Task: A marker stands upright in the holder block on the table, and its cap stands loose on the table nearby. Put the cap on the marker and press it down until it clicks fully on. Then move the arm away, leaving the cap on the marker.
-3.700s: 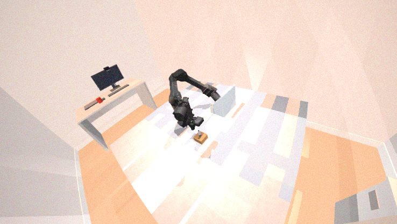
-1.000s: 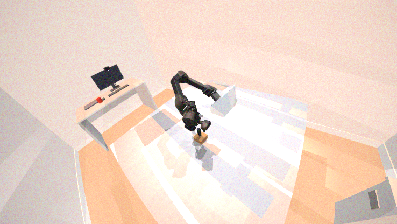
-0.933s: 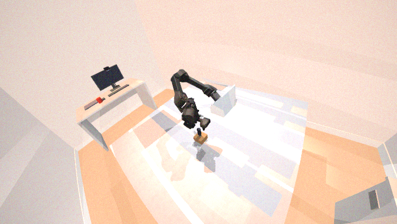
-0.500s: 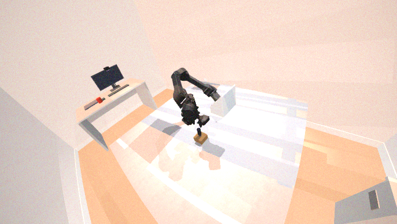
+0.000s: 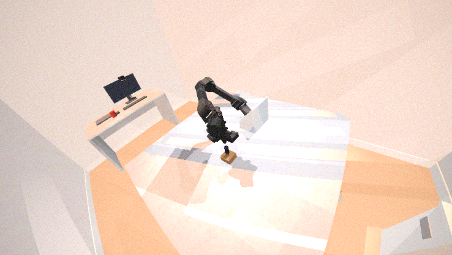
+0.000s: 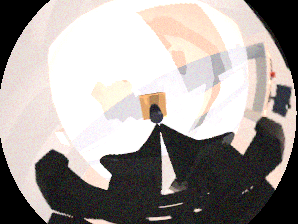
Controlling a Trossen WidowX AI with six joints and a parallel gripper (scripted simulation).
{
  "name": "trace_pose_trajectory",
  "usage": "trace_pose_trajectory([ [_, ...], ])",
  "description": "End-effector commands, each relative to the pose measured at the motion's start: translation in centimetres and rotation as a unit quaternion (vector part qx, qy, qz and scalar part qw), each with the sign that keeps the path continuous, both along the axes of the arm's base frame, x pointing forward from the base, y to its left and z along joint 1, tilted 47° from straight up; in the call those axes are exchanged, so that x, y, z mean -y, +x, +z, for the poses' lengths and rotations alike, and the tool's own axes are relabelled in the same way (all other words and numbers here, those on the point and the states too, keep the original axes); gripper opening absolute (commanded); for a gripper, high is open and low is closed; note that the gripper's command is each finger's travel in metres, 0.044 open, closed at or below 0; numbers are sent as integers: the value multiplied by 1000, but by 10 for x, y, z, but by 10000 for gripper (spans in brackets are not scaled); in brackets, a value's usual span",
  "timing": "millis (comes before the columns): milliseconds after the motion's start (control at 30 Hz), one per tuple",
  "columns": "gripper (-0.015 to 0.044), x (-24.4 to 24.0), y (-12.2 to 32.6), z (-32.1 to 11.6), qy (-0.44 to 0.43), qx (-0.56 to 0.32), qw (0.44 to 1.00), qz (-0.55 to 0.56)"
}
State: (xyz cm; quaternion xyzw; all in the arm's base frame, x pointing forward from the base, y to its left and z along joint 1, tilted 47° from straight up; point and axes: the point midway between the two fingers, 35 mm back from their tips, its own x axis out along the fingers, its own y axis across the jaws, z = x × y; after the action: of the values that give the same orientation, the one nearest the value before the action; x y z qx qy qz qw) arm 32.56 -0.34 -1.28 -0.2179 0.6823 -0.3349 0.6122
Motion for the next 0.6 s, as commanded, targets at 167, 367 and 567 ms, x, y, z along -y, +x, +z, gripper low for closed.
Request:
trace_pose_trajectory([
  [167, 0, 2, 0, -2, -1, 3, 1000, -1],
  [367, 0, 8, -1, -7, -1, 3, 1000, -1],
  [567, 0, 14, -2, -13, -1, 3, 1000, -1],
])
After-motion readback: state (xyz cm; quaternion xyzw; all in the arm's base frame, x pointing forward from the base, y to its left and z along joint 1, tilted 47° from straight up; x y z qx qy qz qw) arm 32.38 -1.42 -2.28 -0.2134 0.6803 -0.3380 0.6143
